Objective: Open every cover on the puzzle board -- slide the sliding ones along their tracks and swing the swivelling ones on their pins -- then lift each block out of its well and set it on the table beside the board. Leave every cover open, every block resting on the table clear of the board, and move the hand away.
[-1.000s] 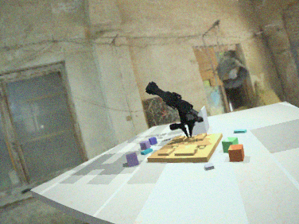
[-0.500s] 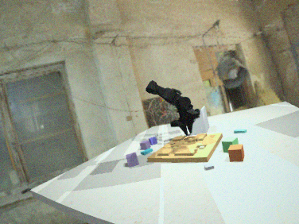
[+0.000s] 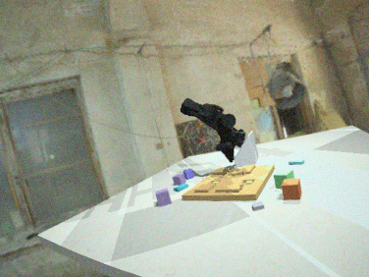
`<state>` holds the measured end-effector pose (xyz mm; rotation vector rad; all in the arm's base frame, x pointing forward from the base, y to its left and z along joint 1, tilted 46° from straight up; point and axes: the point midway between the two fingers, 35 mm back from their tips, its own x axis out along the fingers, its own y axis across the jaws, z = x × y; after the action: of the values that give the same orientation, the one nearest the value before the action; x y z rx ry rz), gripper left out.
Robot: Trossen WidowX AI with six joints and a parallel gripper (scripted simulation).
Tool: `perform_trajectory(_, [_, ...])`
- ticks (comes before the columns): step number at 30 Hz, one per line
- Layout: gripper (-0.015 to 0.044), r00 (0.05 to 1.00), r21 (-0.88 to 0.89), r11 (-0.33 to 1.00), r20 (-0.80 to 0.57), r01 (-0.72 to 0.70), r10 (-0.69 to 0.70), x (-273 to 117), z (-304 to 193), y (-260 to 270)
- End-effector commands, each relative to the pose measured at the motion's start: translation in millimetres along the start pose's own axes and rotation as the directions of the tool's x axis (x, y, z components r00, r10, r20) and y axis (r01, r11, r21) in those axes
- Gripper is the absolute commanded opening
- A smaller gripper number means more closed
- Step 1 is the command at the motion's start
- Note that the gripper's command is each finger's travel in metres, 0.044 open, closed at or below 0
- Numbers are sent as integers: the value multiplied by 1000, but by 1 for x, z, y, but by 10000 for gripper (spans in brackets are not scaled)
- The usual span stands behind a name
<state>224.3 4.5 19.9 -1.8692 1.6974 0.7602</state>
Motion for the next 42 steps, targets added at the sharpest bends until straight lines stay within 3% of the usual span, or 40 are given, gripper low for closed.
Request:
perform_trajectory(1, [144, 1000, -153, 988, 3, -2, 3, -7, 0, 1])
perform_trajectory(7, [144, 1000, -307, 952, 2, -3, 4, -14, -1, 1])
perform_trajectory(30, [144, 1000, -307, 952, 1, -3, 4, 22, -1, 2])
perform_trajectory(42, [144, 1000, -307, 952, 0, -4, 4, 22, -2, 2])
